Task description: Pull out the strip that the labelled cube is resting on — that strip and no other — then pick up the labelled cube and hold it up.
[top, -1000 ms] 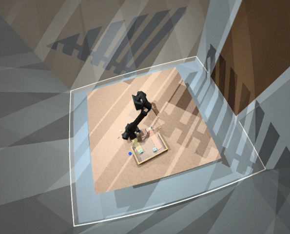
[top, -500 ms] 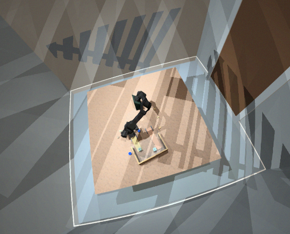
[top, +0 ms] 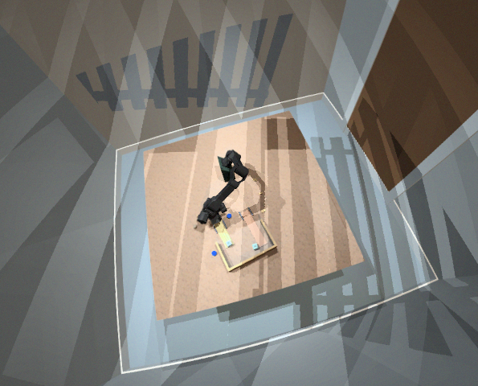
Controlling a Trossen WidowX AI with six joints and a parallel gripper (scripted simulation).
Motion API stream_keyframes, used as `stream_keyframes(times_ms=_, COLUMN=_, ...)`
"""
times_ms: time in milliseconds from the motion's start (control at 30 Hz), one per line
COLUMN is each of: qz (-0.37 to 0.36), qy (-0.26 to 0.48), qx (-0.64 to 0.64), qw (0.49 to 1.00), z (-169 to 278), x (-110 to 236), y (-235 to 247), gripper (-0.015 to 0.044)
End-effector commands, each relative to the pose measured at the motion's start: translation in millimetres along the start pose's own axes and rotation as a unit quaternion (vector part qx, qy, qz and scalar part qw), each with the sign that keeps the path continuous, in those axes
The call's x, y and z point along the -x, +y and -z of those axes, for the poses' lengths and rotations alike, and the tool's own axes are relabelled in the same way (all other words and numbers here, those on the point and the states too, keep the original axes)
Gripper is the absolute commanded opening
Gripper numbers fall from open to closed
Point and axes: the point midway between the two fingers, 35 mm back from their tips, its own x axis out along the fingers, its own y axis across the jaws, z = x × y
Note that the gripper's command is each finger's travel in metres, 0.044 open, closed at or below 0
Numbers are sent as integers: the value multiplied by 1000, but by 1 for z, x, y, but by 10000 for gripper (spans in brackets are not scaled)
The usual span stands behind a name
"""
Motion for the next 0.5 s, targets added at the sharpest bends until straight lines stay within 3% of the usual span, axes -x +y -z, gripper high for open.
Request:
stream_keyframes(times_ms=0, qz=-4, qy=15, qx=-3, qw=1000, z=14, x=-6, y=5, gripper=0)
stream_keyframes(times_ms=467, qz=-4, qy=15, qx=-3, qw=1000, z=35, x=-5, y=5, gripper=0)
